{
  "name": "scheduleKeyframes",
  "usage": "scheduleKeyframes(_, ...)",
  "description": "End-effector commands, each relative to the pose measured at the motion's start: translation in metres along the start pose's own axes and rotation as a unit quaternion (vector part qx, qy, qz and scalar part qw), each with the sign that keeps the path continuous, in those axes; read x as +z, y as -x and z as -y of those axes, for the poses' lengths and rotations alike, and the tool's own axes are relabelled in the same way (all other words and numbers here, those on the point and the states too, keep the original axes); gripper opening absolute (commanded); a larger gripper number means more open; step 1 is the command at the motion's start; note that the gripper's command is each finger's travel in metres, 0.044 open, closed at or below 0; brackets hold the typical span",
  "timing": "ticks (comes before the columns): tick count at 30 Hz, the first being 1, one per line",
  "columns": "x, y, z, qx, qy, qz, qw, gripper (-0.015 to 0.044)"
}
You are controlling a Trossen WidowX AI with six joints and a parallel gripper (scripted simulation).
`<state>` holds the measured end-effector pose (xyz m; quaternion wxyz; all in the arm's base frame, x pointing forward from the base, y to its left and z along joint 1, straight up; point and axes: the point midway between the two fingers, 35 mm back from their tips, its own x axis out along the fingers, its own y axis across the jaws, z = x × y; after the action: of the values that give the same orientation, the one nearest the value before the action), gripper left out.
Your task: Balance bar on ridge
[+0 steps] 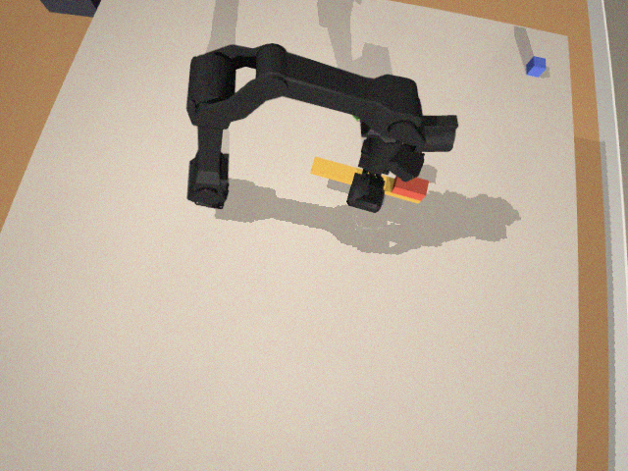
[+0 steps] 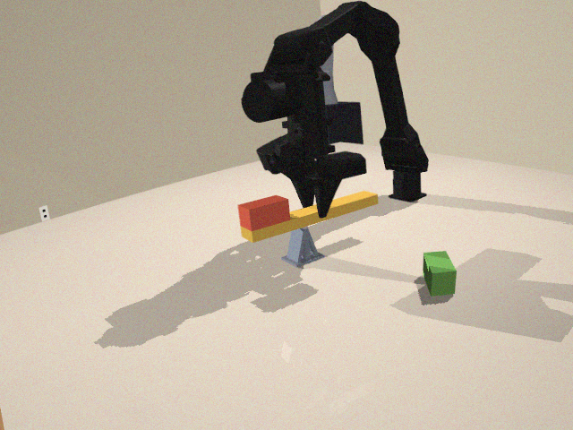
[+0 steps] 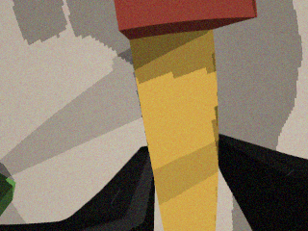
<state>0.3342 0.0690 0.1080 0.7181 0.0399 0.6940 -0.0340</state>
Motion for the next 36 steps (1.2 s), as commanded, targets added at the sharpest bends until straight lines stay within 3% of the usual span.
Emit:
scheduleKeyframes(1,0.0000,0.0000,0.0000,0.000,0.000,0.000,1.000,0.0167)
scheduleKeyframes(36,0.0000,0.0000,0.0000,0.000,0.000,0.000,1.000,0.0185)
